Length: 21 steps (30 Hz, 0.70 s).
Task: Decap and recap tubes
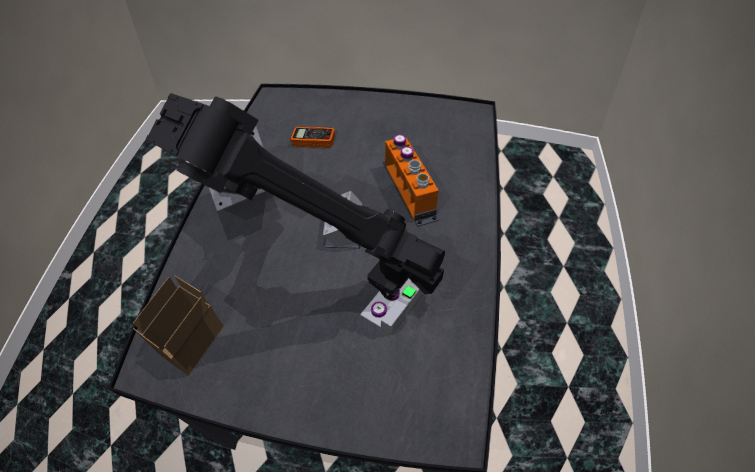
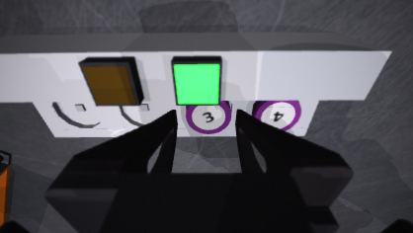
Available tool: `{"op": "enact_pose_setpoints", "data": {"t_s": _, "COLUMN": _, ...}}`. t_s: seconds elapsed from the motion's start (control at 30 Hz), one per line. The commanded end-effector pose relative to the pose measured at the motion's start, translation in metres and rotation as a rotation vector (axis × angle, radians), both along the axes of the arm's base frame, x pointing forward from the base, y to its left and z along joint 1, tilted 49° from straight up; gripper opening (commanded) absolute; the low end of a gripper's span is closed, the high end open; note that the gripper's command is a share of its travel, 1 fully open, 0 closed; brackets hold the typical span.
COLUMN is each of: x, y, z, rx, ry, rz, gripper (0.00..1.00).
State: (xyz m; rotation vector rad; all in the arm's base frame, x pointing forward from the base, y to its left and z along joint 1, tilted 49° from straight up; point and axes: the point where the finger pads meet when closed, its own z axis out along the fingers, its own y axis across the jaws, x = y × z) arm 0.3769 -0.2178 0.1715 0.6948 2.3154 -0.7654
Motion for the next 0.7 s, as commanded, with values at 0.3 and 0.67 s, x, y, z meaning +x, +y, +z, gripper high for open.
{"op": "enact_pose_setpoints", "data": {"t_s": 0.3, "x": -0.0015, "y": -0.0089, "z": -0.0123, "rx": -0.001, "ry": 0.016, "rz": -0.003, "gripper": 0.47}}
{"op": "enact_pose_setpoints", "data": {"t_s": 0.67, "x": 0.0021, "y": -0.0051, "z": -0.0109, "rx": -0.002, "ry": 0.010, "rz": 0.008, "gripper": 0.47}}
